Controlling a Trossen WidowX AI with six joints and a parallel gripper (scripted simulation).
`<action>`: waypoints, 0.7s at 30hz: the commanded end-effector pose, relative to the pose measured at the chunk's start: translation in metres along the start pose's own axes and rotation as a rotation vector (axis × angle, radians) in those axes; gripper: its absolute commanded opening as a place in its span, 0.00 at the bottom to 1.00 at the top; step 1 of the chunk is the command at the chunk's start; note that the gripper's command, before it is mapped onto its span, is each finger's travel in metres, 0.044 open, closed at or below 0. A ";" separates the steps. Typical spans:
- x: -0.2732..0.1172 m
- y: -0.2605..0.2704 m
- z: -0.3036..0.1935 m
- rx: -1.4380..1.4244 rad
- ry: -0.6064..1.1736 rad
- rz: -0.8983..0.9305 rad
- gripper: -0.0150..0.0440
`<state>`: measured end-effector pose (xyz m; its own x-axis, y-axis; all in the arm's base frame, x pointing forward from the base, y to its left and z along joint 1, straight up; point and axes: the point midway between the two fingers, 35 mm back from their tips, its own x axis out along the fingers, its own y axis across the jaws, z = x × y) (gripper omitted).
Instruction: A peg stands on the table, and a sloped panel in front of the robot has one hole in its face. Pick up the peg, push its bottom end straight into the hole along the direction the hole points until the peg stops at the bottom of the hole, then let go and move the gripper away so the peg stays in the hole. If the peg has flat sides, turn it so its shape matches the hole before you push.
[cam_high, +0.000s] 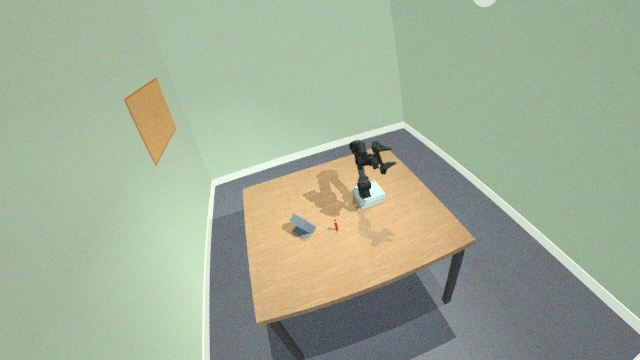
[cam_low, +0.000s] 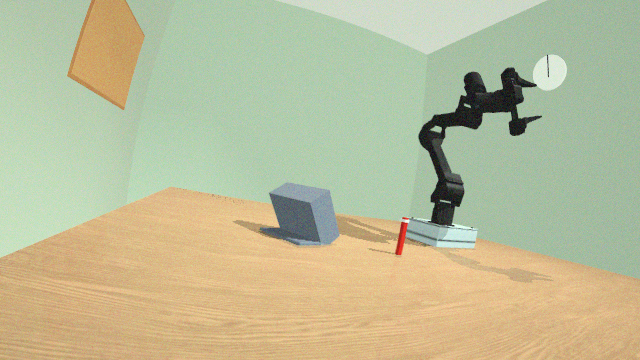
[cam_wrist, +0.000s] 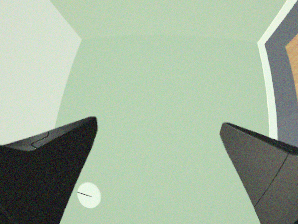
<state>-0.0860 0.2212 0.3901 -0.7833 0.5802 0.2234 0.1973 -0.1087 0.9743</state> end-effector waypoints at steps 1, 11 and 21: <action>0.000 0.000 0.024 0.047 -0.091 0.002 1.00; -0.012 -0.013 0.086 0.193 -0.343 -0.007 1.00; -0.045 -0.040 0.154 0.353 -0.631 -0.068 1.00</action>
<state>0.0165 0.3158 0.3437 -0.3891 0.9203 0.0410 0.4032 0.1301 0.9058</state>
